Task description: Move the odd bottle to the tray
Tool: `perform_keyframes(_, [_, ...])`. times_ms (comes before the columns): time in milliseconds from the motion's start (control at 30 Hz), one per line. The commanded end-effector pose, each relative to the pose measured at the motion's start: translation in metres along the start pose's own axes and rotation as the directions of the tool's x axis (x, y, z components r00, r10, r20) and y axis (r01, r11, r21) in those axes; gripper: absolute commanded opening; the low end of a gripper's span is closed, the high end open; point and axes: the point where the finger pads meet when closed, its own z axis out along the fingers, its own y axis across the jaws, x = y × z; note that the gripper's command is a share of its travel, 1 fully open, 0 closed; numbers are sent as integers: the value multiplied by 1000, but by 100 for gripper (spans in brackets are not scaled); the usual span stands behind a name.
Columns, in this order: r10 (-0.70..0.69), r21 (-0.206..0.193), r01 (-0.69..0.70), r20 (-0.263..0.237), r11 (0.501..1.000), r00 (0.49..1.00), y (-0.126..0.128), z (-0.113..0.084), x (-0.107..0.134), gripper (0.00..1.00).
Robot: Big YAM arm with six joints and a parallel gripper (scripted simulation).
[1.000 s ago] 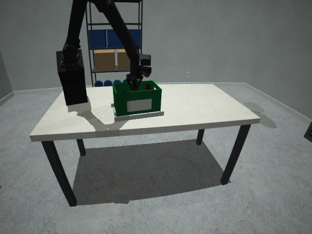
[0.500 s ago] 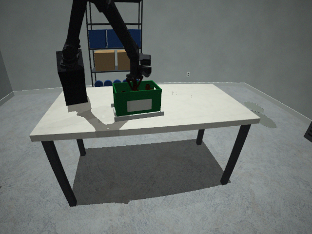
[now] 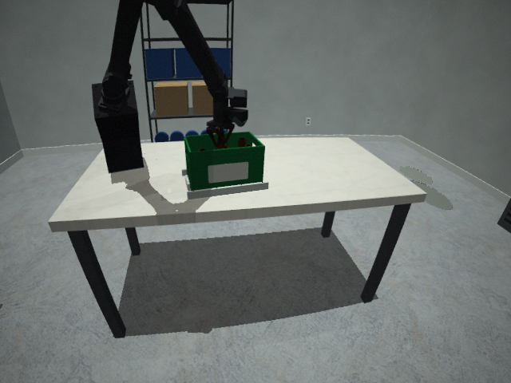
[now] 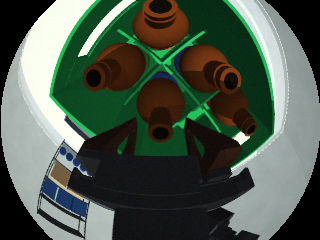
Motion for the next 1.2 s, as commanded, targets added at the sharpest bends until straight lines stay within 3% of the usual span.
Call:
perform_keyframes(0, [1,-7,-1,8,1000,1000,0,1,-4,61])
perform_keyframes(33, [1,-7,-1,8,1000,1000,0,1,-4,61])
perform_keyframes(67, [1,-7,-1,8,1000,1000,0,1,-4,0])
perform_keyframes(1167, [-1,-5,1,6,1000,1000,0,1,-4,0])
